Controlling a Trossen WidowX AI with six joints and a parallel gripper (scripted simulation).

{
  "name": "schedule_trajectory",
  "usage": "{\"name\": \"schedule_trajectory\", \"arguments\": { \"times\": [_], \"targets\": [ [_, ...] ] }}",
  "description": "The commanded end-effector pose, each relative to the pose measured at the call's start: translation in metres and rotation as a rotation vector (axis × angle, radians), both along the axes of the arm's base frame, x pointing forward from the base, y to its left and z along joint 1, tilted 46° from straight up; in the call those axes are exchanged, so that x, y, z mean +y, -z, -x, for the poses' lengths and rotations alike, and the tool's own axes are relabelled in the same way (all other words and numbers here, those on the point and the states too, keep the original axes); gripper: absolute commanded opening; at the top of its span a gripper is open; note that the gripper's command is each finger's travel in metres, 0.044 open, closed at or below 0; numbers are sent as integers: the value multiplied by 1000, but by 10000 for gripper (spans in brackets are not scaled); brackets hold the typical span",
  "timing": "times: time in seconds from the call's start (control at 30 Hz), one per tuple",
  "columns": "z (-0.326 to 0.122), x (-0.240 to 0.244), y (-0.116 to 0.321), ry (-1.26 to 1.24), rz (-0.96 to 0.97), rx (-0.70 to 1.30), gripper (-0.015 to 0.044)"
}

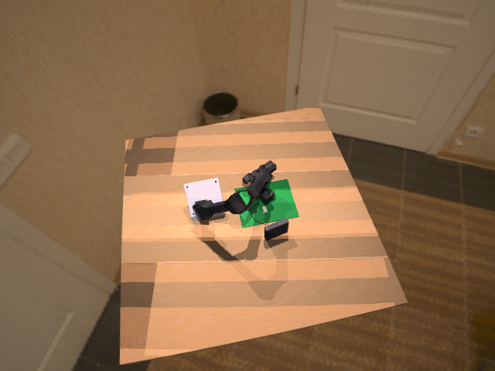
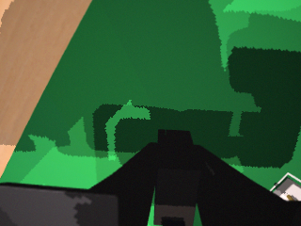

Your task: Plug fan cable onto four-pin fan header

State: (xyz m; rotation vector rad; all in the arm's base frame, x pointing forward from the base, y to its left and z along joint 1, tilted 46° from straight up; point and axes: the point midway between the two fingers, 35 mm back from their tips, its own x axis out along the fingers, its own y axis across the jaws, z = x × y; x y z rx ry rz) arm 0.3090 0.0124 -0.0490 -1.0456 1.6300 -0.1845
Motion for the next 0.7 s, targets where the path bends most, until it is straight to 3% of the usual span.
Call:
{"name": "schedule_trajectory", "arguments": {
  "times": [0.0,0.2,0.43,0.67],
  "targets": [
    [0,0,0,0,0,-1,0],
    [1,36,-35,-5,3,6,0],
    [1,34,-35,-20,3,21,0],
    [-4,21,-49,-186,8,184,0]
  ]
}}
